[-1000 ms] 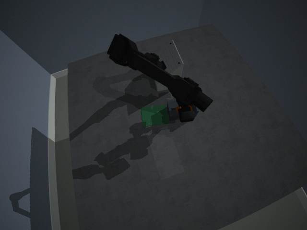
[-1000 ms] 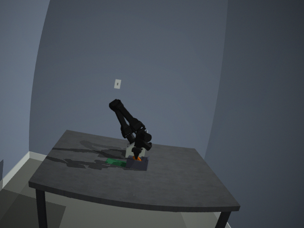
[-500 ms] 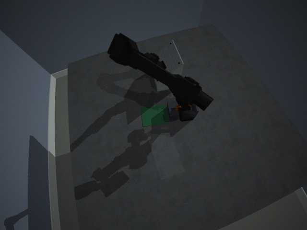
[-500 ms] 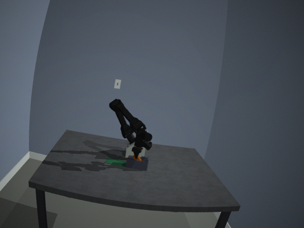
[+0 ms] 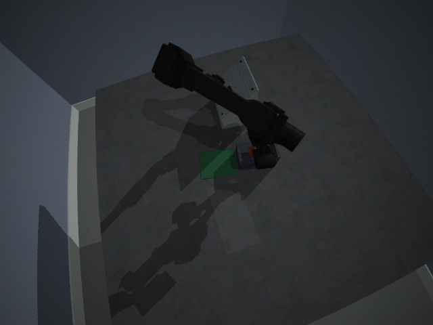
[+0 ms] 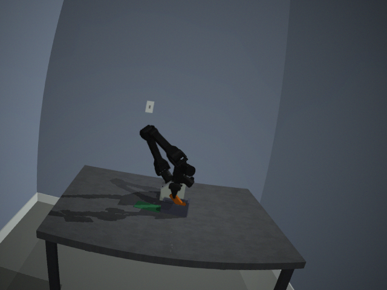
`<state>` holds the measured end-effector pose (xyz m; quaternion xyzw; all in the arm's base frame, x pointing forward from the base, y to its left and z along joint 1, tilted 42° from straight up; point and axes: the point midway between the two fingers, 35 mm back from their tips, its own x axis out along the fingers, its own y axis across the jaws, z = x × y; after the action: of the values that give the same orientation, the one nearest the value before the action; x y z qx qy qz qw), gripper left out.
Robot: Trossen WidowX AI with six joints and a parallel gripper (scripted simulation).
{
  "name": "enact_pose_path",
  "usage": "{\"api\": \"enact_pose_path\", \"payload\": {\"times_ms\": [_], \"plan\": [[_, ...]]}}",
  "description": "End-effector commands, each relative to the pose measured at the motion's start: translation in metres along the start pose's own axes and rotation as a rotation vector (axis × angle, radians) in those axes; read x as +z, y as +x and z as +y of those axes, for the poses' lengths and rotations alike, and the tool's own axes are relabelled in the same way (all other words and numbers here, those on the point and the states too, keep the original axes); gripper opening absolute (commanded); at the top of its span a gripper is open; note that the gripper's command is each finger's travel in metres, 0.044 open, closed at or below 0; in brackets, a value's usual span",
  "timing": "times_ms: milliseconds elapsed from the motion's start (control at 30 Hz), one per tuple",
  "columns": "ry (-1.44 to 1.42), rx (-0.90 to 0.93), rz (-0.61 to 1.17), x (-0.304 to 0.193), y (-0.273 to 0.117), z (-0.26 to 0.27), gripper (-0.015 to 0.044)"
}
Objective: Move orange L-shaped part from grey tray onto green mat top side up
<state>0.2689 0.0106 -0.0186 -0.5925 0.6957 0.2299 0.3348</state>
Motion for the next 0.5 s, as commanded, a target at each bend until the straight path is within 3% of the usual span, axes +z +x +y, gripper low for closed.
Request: {"api": "enact_pose_path", "payload": {"times_ms": [0, 467], "plan": [[0.008, -0.005, -0.015, 0.001, -0.011, -0.002, 0.0000], [0.007, -0.005, -0.015, 0.001, -0.033, -0.002, 0.0000]]}}
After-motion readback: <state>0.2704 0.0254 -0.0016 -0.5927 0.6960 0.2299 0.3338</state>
